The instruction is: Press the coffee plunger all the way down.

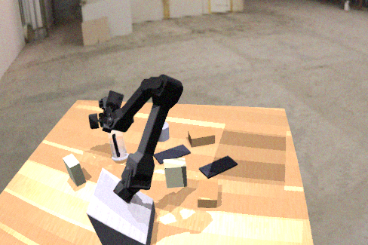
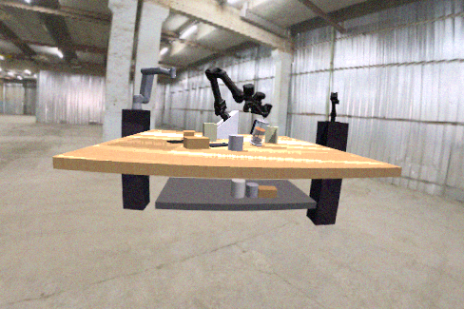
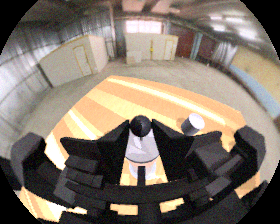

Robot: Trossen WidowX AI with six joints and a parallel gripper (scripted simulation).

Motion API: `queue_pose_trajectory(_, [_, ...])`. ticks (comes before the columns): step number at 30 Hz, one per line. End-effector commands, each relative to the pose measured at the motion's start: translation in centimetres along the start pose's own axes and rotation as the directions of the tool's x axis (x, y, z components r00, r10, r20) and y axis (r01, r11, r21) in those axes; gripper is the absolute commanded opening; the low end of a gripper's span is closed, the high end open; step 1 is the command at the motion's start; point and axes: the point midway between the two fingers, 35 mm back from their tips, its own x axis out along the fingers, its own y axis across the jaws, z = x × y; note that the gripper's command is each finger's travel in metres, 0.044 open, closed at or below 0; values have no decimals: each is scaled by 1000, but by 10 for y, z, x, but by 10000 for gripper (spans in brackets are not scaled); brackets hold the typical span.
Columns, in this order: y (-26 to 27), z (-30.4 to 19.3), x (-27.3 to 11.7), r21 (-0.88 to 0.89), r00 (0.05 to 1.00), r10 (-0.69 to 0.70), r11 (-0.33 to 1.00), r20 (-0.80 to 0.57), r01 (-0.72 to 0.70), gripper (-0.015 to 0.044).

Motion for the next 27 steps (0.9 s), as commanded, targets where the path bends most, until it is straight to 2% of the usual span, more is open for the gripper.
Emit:
queue_pose_trajectory(1, [0,-5,3,-9,1000,1,1000,-15,-2,127])
queue_pose_trajectory(24, [0,0,2,0,1000,0,1000,-2,0,127])
queue_pose_trajectory(27, [0,0,2,0,1000,0,1000,-2,0,206])
